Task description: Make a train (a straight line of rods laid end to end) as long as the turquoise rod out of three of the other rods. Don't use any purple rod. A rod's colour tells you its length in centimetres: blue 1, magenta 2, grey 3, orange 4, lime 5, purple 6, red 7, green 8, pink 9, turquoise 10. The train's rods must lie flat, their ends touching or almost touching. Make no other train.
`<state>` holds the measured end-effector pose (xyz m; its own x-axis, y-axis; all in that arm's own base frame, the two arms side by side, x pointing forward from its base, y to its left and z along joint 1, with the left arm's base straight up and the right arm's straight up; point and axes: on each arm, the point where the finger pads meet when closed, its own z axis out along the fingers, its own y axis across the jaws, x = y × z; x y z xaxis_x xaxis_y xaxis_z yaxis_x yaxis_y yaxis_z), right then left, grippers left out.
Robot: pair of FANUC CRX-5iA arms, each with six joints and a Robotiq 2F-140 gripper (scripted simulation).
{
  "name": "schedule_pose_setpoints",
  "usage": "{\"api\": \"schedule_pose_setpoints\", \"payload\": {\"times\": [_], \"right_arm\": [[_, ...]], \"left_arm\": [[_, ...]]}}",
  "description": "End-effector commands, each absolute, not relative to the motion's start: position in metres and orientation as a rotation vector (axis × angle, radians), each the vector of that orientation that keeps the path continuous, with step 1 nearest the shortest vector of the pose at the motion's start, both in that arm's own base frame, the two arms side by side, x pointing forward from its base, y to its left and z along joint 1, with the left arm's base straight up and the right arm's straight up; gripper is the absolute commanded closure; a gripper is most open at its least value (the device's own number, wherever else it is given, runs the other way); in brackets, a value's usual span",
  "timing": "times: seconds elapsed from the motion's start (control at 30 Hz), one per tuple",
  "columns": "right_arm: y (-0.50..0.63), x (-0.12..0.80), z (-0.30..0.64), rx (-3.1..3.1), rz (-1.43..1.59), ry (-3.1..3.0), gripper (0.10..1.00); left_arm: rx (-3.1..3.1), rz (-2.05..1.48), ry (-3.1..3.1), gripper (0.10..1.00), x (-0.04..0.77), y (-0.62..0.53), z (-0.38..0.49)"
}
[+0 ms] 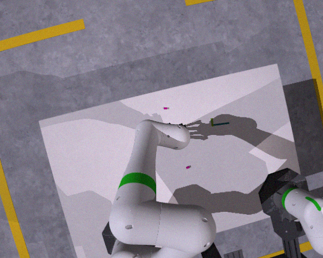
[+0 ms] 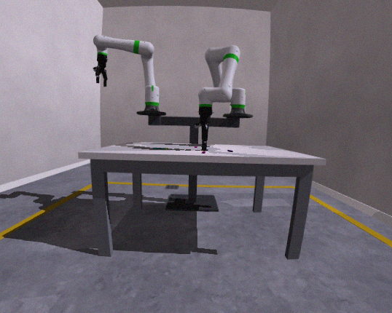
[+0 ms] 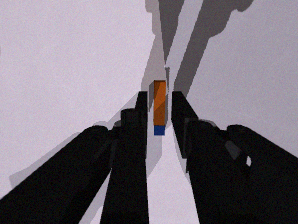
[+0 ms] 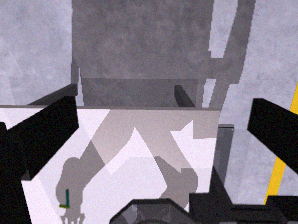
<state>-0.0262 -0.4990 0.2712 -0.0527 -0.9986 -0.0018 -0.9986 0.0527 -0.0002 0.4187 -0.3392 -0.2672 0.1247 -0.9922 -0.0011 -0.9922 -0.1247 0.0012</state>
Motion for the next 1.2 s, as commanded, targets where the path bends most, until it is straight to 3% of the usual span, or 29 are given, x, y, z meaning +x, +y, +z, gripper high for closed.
{"api": "schedule_pose_setpoints", "payload": {"times": [0.0, 1.17], "right_arm": [[-0.499, -0.026, 0.272, -2.162, 0.000, 2.279, 0.098], [-0.499, -0.026, 0.272, -2.162, 0.000, 2.279, 0.098]], "left_arm": [[2.356, 0.000, -2.078, 0.867, 0.419, -0.340, -0.266], [2.356, 0.000, -2.078, 0.867, 0.419, -0.340, -0.178]]}}
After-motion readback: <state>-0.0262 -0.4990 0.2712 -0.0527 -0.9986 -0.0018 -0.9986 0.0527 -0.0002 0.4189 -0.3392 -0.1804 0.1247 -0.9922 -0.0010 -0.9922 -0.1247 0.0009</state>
